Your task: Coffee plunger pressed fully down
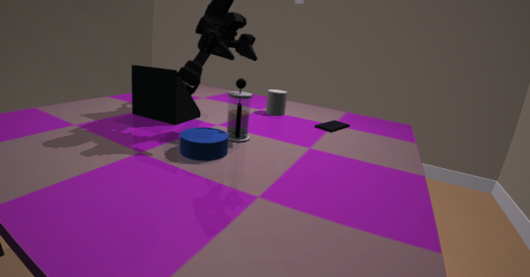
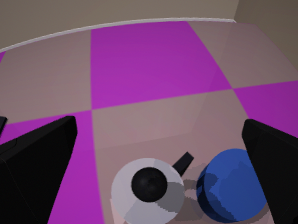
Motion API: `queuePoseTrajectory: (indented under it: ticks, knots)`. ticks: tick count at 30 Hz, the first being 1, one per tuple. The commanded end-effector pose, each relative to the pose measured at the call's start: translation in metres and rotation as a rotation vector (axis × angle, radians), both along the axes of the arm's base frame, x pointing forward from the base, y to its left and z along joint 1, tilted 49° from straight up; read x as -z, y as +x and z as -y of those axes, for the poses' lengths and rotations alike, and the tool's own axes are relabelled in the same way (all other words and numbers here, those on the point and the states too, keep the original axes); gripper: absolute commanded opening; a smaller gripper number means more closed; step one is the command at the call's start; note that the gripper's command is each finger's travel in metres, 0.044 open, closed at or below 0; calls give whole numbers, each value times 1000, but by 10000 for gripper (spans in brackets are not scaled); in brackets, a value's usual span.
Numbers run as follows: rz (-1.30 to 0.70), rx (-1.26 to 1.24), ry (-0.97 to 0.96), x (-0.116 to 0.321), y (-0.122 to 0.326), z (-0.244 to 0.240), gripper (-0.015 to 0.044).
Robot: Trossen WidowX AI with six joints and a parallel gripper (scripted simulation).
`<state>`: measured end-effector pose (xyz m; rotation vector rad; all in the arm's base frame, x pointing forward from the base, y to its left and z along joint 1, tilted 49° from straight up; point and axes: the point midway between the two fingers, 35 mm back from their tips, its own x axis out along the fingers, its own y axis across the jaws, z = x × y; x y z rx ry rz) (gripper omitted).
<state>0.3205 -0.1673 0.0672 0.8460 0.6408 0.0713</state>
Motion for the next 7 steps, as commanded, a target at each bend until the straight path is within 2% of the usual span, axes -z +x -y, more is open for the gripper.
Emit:
queuePoseTrajectory:
  ticks: [1, 7]
  knots:
    - [3, -5, 3, -12, -4, 6, 440]
    - [4, -5, 3, -11, -5, 6, 440]
